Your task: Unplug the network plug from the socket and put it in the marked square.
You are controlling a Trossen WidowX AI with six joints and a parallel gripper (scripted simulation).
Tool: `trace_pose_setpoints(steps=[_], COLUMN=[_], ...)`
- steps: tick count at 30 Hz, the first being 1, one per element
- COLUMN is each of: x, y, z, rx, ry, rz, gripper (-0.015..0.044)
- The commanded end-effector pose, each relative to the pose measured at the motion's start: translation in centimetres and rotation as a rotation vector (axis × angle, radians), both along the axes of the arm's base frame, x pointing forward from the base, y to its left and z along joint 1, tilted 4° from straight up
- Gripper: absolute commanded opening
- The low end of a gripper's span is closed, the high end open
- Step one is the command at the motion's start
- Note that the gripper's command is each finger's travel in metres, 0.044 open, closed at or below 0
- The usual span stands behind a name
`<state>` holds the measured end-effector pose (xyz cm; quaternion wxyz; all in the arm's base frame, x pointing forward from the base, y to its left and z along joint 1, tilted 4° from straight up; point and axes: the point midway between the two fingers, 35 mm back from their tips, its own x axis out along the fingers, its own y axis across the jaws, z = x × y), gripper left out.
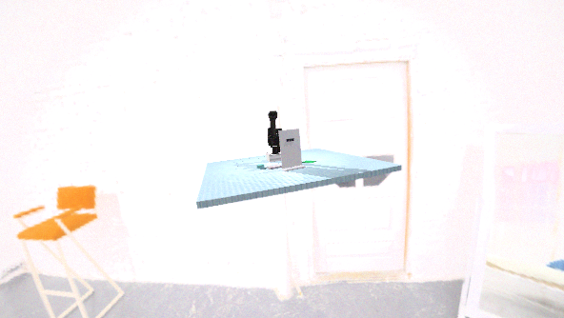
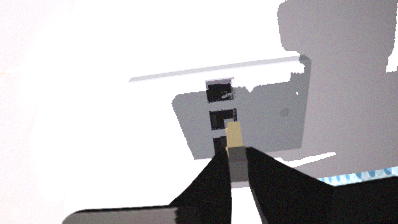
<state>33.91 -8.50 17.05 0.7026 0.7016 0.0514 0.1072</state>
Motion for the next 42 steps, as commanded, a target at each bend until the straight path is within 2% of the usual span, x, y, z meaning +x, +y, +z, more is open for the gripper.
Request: trace_pose_setpoints(steps=[1, 42], x=[-0.5, -3.2], y=[0.1, -0.6], z=[-0.1, -0.3], rx=[0.004, 0.004], ry=[0.001, 0.004], rz=[0.006, 0.006], gripper=[0.0000, 0.0000])
